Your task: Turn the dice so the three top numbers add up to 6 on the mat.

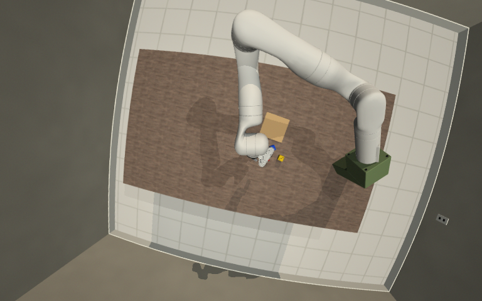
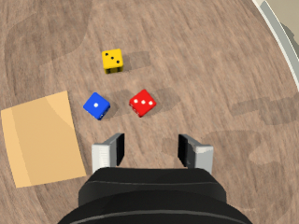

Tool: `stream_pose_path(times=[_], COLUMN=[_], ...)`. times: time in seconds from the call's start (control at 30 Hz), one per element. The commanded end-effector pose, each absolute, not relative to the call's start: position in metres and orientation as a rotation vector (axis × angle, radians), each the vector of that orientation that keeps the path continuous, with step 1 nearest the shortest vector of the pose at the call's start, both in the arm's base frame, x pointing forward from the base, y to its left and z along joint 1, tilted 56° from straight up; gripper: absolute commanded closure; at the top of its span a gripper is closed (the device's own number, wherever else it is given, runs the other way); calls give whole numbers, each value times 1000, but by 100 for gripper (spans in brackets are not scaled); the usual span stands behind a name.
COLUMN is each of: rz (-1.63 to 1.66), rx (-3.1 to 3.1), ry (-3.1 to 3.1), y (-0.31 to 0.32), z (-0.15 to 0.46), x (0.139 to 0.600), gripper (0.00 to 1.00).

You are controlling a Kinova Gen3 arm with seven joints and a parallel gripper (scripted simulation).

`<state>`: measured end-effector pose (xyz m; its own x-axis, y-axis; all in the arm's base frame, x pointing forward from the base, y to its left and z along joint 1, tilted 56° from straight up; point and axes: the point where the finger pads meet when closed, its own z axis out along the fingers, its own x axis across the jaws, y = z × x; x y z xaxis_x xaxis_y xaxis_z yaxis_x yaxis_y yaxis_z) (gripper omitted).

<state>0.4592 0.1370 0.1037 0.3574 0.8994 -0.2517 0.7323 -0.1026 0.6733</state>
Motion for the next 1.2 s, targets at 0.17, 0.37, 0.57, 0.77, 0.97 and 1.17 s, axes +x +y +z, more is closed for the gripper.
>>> stream_pose_path(times=[0.17, 0.37, 0.57, 0.77, 0.97, 1.17], rz=[263, 233, 205, 180, 156, 135], rx=[1847, 1806, 1766, 1729, 1694, 1660], ry=[1446, 1466, 1485, 1502, 1517, 1530], y=[137, 133, 130, 127, 124, 121], z=[101, 100, 100, 100, 100, 100], x=[453, 447, 442, 438, 434, 430], gripper=[0, 0, 0, 0, 0, 0])
